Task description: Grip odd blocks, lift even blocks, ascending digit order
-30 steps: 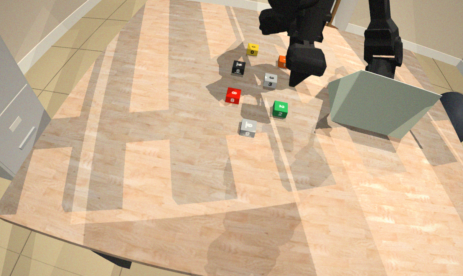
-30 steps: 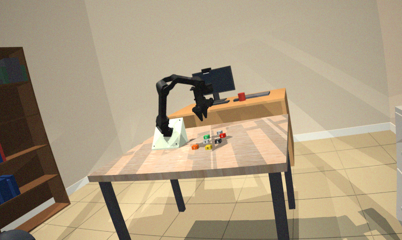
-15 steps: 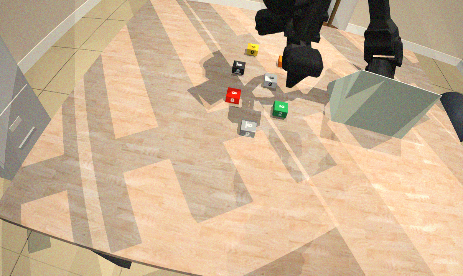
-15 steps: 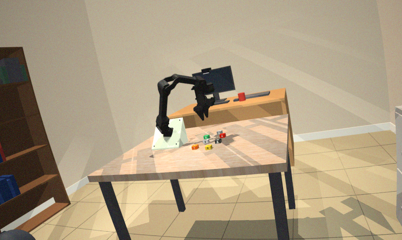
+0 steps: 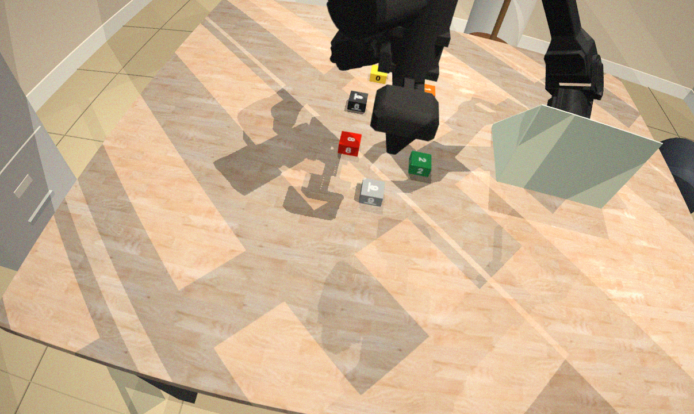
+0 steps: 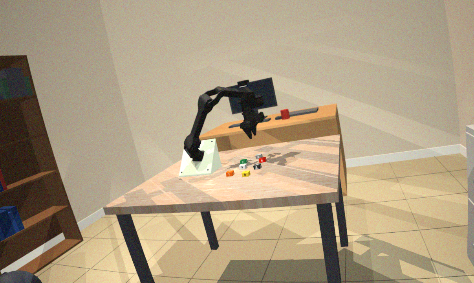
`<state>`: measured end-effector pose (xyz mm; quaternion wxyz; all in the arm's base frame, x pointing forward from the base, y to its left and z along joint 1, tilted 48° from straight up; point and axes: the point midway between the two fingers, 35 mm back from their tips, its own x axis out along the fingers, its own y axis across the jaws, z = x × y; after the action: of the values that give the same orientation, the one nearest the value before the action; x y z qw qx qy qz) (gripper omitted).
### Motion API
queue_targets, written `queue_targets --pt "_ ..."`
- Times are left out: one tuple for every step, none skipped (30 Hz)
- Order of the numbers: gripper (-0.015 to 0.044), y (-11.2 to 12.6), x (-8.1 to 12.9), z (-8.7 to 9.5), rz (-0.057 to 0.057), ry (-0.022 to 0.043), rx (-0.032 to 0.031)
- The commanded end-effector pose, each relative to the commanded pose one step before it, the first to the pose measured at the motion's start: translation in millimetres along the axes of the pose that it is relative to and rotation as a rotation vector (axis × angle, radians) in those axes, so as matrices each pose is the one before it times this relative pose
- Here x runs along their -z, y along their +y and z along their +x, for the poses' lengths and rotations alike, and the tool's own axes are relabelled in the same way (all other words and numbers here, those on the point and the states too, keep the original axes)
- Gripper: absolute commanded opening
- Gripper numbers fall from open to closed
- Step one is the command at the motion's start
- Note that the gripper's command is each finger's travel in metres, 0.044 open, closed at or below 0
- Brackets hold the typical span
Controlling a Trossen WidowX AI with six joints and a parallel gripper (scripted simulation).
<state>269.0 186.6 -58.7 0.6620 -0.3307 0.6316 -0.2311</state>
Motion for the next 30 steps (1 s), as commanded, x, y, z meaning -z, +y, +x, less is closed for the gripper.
queue_targets --pt "0.04 0.28 -1.56 -0.22 -0.005 -0.00349 0.00226" --pt "0.04 0.0 0.0 0.0 0.0 0.0 0.0" --pt "0.04 0.0 0.0 0.0 0.0 0.0 0.0" --pt "0.04 0.0 0.0 0.0 0.0 0.0 0.0" --pt "0.04 0.0 0.0 0.0 0.0 0.0 0.0" --pt "0.04 0.0 0.0 0.0 0.0 0.0 0.0" --pt "0.04 0.0 0.0 0.0 0.0 0.0 0.0" --pt "0.04 0.0 0.0 0.0 0.0 0.0 0.0" --pt "0.04 0.0 0.0 0.0 0.0 0.0 0.0" --pt "0.04 0.0 0.0 0.0 0.0 0.0 0.0" --pt "0.04 0.0 0.0 0.0 0.0 0.0 0.0" --pt "0.04 -2.41 -2.16 -0.2 -0.0002 -0.00011 -0.00045" --pt "0.04 -7.4 -6.37 -0.5 -0.0004 -0.00034 -0.00111" --pt "0.04 -12.85 -10.26 -0.57 -0.0004 -0.0005 -0.00105" --pt "0.04 -17.92 -12.82 -0.24 0.0 -0.00045 0.00014" --pt "0.04 -18.96 -11.9 0.33 0.0005 -0.00008 0.00188" --pt "0.04 -15.0 -8.34 0.63 0.0007 0.00028 0.00257" --pt "0.04 -9.25 -4.71 0.54 0.0005 0.00034 0.00201" --pt "0.04 -3.12 -1.52 0.21 0.0002 0.00014 0.00075" --pt "0.04 0.0 0.0 0.0 0.0 0.0 0.0" --pt "0.04 0.0 0.0 0.0 0.0 0.0 0.0" --pt "0.04 0.0 0.0 0.0 0.0 0.0 0.0" --pt "0.04 0.0 0.0 0.0 0.0 0.0 0.0" --pt "0.04 0.0 0.0 0.0 0.0 0.0 0.0" --pt "0.04 0.0 0.0 0.0 0.0 0.0 0.0" --pt "0.04 0.0 0.0 0.0 0.0 0.0 0.0" --pt "0.04 0.0 0.0 0.0 0.0 0.0 0.0" --pt "0.04 0.0 0.0 0.0 0.0 0.0 0.0" --pt "0.04 0.0 0.0 0.0 0.0 0.0 0.0" --pt "0.04 0.0 0.0 0.0 0.0 0.0 0.0"
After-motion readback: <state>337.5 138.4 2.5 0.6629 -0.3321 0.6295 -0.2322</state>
